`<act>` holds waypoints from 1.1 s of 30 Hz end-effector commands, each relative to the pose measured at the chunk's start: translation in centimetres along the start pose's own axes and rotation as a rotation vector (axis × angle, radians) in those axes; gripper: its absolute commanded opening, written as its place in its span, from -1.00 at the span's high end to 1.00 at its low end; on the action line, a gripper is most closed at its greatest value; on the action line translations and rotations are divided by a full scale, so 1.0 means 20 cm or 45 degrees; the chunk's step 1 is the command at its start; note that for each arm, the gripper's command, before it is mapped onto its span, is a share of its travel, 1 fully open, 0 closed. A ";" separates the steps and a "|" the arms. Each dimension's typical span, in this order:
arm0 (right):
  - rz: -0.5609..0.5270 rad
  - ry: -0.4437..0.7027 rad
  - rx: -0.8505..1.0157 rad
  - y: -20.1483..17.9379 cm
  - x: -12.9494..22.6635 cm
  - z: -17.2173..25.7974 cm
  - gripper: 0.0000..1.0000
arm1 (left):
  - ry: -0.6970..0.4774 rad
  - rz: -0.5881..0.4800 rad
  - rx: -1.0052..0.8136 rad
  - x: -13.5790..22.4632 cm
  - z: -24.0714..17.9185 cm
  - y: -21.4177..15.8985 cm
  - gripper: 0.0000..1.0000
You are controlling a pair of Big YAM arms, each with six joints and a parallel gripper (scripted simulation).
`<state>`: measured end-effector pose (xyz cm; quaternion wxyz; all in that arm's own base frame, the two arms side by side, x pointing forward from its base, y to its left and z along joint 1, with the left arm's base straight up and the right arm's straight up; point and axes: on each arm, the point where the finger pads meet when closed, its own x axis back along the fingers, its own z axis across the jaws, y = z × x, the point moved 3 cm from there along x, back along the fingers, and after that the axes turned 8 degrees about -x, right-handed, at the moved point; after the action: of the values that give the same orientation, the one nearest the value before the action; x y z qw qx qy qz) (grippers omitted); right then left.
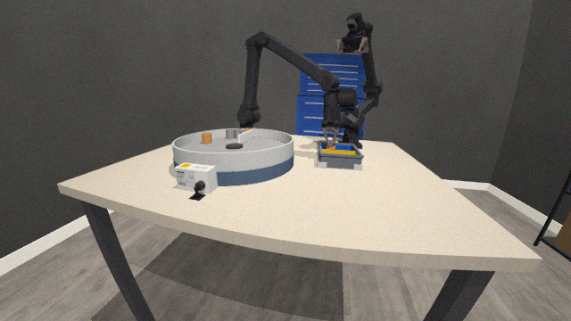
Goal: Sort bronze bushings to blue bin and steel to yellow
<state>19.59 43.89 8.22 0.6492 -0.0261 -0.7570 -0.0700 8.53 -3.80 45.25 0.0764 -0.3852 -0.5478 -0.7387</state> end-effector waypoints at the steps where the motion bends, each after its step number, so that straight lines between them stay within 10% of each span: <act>1: -0.098 -0.023 -0.007 0.14 0.16 0.00 0.64 | 0.008 -0.033 0.000 0.04 0.01 0.04 -1.00; 24: -0.139 -0.037 0.000 0.16 0.41 -0.02 0.64 | 0.008 -0.033 0.000 0.04 0.01 0.04 -1.00; 31: -0.144 -0.051 -0.264 -0.09 0.36 -0.08 -0.95 | 0.008 -0.033 0.000 0.04 0.01 0.04 -1.00; 33: -0.180 -0.070 -0.403 -0.23 0.40 -0.12 -1.00 | 0.008 -0.033 0.000 0.04 0.01 0.04 -1.00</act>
<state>18.62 41.57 13.77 0.6325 -0.0415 -0.7599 -0.1440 8.53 -3.80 45.25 0.0764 -0.3852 -0.5478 -0.7388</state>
